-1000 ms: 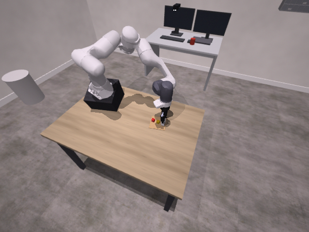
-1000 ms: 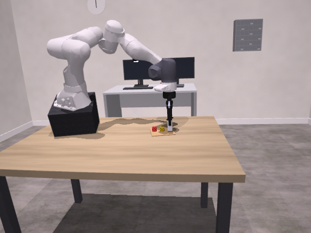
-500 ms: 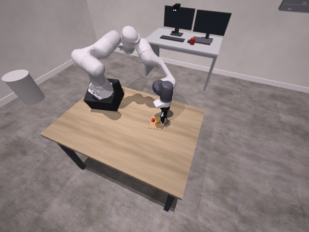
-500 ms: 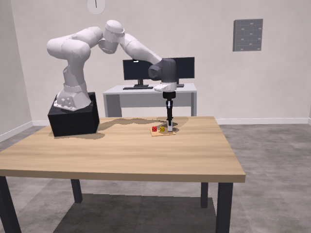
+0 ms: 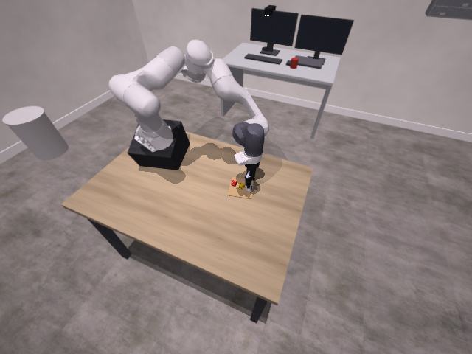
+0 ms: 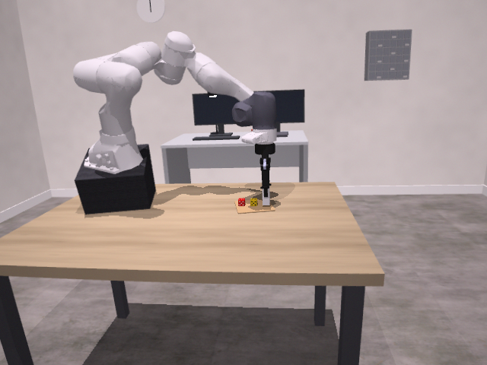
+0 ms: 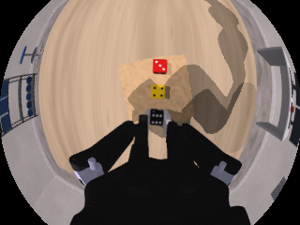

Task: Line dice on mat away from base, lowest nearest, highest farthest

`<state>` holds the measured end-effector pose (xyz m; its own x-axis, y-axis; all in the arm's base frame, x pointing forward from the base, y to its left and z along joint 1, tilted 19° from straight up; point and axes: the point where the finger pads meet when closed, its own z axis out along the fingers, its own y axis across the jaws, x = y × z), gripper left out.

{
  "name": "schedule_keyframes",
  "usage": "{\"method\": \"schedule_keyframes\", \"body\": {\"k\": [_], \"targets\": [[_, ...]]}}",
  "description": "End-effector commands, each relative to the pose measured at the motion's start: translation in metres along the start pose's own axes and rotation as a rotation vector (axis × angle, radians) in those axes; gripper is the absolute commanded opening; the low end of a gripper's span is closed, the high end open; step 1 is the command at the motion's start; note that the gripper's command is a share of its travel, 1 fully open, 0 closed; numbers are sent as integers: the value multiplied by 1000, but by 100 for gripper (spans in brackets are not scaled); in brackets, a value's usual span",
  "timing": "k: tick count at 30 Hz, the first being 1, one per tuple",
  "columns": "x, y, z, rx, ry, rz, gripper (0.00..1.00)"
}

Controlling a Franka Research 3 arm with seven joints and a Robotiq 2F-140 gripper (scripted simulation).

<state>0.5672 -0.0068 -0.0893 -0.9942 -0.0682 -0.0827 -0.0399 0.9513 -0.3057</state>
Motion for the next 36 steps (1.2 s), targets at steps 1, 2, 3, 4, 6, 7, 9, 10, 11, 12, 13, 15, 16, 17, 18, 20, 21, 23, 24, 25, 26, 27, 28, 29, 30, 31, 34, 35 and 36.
{"method": "schedule_keyframes", "body": {"k": [1,2,3,4,6,7,9,10,11,12,13,15,16,17,18,20,21,23,24,25,26,27,28,29,30,31,34,35,36], "targets": [[0,-1,2,1,-2,-4,13],[0,-1,2,1,-2,-4,13],[0,-1,2,1,-2,-4,13],[0,-1,3,1,-2,-4,13],[0,-1,3,1,-2,-4,13],[0,-1,4,1,-2,-4,13],[0,-1,4,1,-2,-4,13],[0,-1,5,1,-2,-4,13],[0,-1,5,1,-2,-4,13],[0,-1,5,1,-2,-4,13],[0,-1,5,1,-2,-4,13],[0,-1,5,1,-2,-4,13],[0,-1,5,1,-2,-4,13],[0,-1,5,1,-2,-4,13],[0,-1,5,1,-2,-4,13],[0,-1,5,1,-2,-4,13],[0,-1,5,1,-2,-4,13],[0,-1,5,1,-2,-4,13],[0,-1,5,1,-2,-4,13],[0,-1,5,1,-2,-4,13],[0,-1,5,1,-2,-4,13],[0,-1,5,1,-2,-4,13],[0,-1,5,1,-2,-4,13],[0,-1,5,1,-2,-4,13],[0,-1,5,1,-2,-4,13],[0,-1,5,1,-2,-4,13],[0,-1,5,1,-2,-4,13],[0,-1,5,1,-2,-4,13],[0,-1,5,1,-2,-4,13]]}}
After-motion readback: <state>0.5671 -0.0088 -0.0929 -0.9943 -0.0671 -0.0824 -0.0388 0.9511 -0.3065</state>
